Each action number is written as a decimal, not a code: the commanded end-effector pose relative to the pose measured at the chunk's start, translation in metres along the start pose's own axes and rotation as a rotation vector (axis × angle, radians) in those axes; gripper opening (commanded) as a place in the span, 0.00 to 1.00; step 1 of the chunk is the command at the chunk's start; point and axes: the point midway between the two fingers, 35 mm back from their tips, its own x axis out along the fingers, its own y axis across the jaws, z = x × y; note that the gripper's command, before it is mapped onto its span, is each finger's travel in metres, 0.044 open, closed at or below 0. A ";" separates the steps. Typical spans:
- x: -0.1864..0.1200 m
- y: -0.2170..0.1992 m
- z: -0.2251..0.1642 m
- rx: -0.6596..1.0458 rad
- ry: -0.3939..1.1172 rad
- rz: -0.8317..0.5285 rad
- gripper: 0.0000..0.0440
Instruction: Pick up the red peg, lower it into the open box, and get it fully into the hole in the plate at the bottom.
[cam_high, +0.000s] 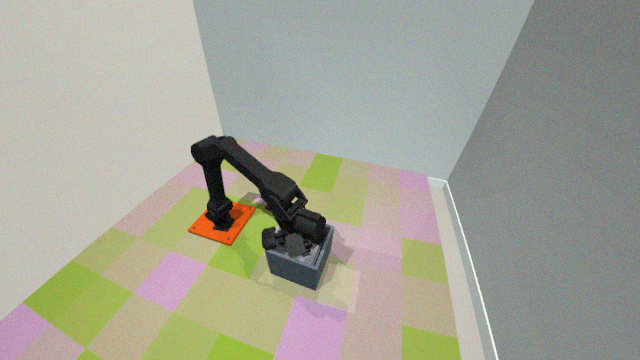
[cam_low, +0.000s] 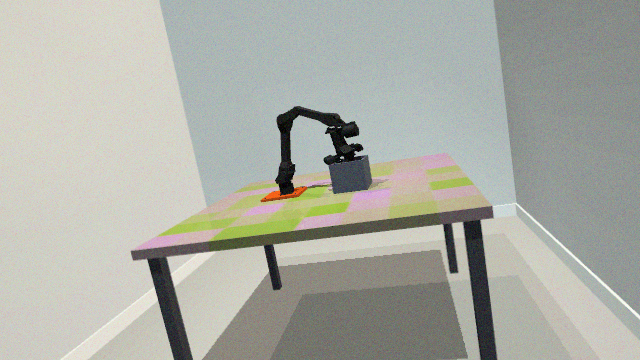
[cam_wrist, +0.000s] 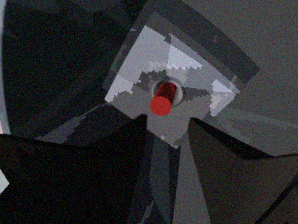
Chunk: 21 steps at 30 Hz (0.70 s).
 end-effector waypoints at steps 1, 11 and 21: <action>0.002 0.003 0.007 -0.002 0.018 0.016 0.33; -0.015 0.018 0.017 -0.024 0.034 0.097 0.31; -0.032 0.034 0.026 -0.066 0.049 0.194 0.30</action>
